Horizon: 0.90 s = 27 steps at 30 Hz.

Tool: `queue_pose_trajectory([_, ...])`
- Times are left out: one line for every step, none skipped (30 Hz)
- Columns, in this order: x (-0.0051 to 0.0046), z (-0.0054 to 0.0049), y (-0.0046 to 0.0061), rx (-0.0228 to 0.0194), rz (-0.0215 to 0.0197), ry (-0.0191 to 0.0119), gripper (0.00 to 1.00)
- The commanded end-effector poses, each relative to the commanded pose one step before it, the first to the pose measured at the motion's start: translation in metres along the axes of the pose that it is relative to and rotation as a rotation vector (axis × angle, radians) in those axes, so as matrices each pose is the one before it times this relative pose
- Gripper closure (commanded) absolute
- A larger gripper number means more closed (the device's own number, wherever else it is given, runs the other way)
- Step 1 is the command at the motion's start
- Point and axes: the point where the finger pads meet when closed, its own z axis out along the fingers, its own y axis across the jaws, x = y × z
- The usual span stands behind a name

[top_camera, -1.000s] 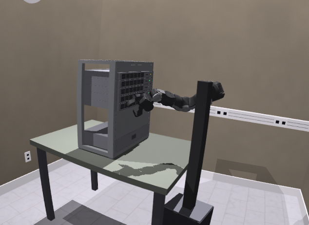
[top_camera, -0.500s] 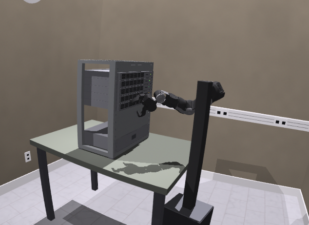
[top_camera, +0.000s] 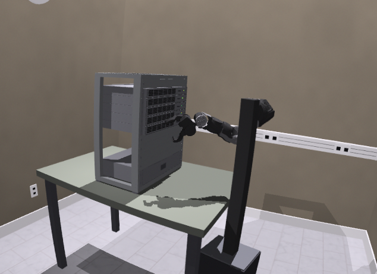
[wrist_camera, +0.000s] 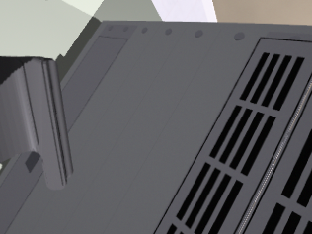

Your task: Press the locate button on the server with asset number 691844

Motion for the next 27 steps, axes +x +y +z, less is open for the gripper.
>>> queue_pose_trajectory([0.001444,-0.00047,0.0045,-0.01931,0.00692,0.00462,0.4])
queue_pose_trajectory([-0.001876,-0.00182,-0.00111,-0.00652,0.01572,-0.00173,0.4])
queue_pose_trajectory([-0.001895,-0.00182,-0.00106,-0.00652,0.01571,-0.00173,0.4])
queue_pose_trajectory([-0.001912,-0.00182,-0.00102,-0.00651,0.01569,-0.00172,0.4])
queue_pose_trajectory([-0.001927,-0.00182,-0.00098,-0.00649,0.01566,-0.00172,0.4])
queue_pose_trajectory([-0.001939,-0.00182,-0.00093,-0.00648,0.01561,-0.00171,0.4])
queue_pose_trajectory([-0.00195,-0.00181,-0.00089,-0.00645,0.01556,-0.00171,0.4])
queue_pose_trajectory([-0.001958,-0.00181,-0.00084,-0.00643,0.0155,-0.0017,0.4])
queue_pose_trajectory([-0.001965,-0.0018,-0.0008,-0.00639,0.01542,-0.00169,0.4])
queue_pose_trajectory([-0.001969,-0.00179,-0.00075,-0.00636,0.01534,-0.00168,0.4])
queue_pose_trajectory([-0.00197,-0.00178,-0.0007,-0.00632,0.01524,-0.00167,0.4])
queue_pose_trajectory([-0.00197,-0.00177,-0.00066,-0.00628,0.01513,-0.00166,0.4])
queue_pose_trajectory([-0.001967,-0.00176,-0.00061,-0.00623,0.01502,-0.00165,0.4])
queue_pose_trajectory([-0.001962,-0.00174,-0.00057,-0.00617,0.01489,-0.00164,0.4])
queue_pose_trajectory([-0.001955,-0.00173,-0.00052,-0.00612,0.01475,-0.00162,0.4])
queue_pose_trajectory([-0.001946,-0.00171,-0.00048,-0.00606,0.0146,-0.0016,0.4])
queue_pose_trajectory([0.0,0.0,0.0,0.0,0.0,0.0,0.4])
queue_pose_trajectory([0.0,0.0,0.0,0.0,0.0,0.0,0.4])
queue_pose_trajectory([-0.001934,-0.00169,-0.00043,-0.00599,0.01445,-0.00159,0.4])
queue_pose_trajectory([-0.00192,-0.00167,-0.00039,-0.00592,0.01428,-0.00157,0.4])
queue_pose_trajectory([-0.001904,-0.00165,-0.00035,-0.00585,0.0141,-0.00155,0.4])
queue_pose_trajectory([-0.001886,-0.00163,-0.00031,-0.00577,0.01391,-0.00153,0.4])
queue_pose_trajectory([-0.001866,-0.0016,-0.00027,-0.00569,0.01372,-0.00151,0.4])
queue_pose_trajectory([-0.001843,-0.00158,-0.00023,-0.0056,0.01351,-0.00148,0.4])
queue_pose_trajectory([-0.001819,-0.00155,-0.00019,-0.00551,0.0133,-0.00146,0.4])
queue_pose_trajectory([-0.001793,-0.00152,-0.00016,-0.00542,0.01307,-0.00144,0.4])
queue_pose_trajectory([-0.001765,-0.00149,-0.00012,-0.00532,0.01284,-0.00141,0.4])
